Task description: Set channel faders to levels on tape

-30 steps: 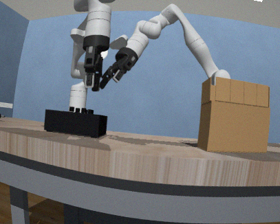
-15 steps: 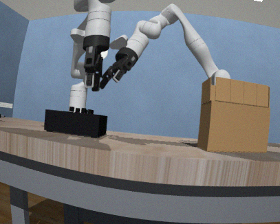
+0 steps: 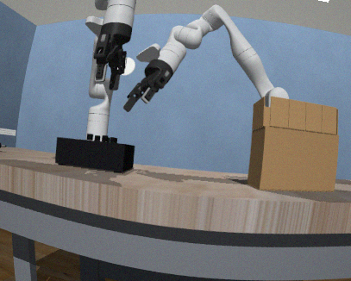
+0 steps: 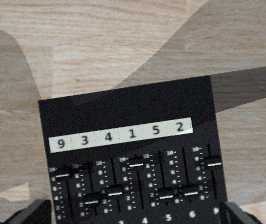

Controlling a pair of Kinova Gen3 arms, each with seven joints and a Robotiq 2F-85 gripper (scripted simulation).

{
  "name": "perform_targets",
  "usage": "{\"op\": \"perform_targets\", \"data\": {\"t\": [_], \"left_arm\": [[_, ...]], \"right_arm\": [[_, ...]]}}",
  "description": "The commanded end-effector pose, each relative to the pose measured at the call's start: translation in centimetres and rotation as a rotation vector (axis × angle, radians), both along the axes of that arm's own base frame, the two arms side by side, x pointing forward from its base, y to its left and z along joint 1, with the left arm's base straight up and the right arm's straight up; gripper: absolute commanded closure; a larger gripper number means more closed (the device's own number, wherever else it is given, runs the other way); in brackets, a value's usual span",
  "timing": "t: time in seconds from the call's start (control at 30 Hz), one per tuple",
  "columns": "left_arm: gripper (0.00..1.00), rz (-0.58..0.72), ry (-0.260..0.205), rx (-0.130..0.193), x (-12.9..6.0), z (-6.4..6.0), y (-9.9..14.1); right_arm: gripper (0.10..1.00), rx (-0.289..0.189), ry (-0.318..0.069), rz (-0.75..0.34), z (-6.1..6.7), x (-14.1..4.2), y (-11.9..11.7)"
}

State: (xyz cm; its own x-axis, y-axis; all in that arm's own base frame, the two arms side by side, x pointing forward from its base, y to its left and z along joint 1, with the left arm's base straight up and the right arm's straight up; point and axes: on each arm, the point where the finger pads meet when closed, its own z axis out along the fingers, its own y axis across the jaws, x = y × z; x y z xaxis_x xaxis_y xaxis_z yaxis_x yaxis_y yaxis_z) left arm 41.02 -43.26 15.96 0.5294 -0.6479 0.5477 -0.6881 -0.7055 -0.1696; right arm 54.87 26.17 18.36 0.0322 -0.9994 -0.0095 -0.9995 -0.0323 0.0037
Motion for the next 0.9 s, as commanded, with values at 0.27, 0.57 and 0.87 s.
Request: {"op": "perform_targets", "data": {"t": [0.27, 0.57, 0.87], "left_arm": [[0.001, 0.0, -0.001, -0.002, 0.0, 0.1, 0.0], [0.001, 0.0, -0.001, -0.002, 0.0, 0.1, 0.0], [0.001, 0.0, -0.001, -0.002, 0.0, 0.1, 0.0]], "right_arm": [[0.099, -0.009, -0.004, -0.022, 1.1, 0.0, -0.5], [0.099, 0.033, 0.012, 0.089, -1.4, -1.0, 4.7], [0.099, 0.055, 0.021, 0.144, -2.7, -1.7, 7.4]]}}
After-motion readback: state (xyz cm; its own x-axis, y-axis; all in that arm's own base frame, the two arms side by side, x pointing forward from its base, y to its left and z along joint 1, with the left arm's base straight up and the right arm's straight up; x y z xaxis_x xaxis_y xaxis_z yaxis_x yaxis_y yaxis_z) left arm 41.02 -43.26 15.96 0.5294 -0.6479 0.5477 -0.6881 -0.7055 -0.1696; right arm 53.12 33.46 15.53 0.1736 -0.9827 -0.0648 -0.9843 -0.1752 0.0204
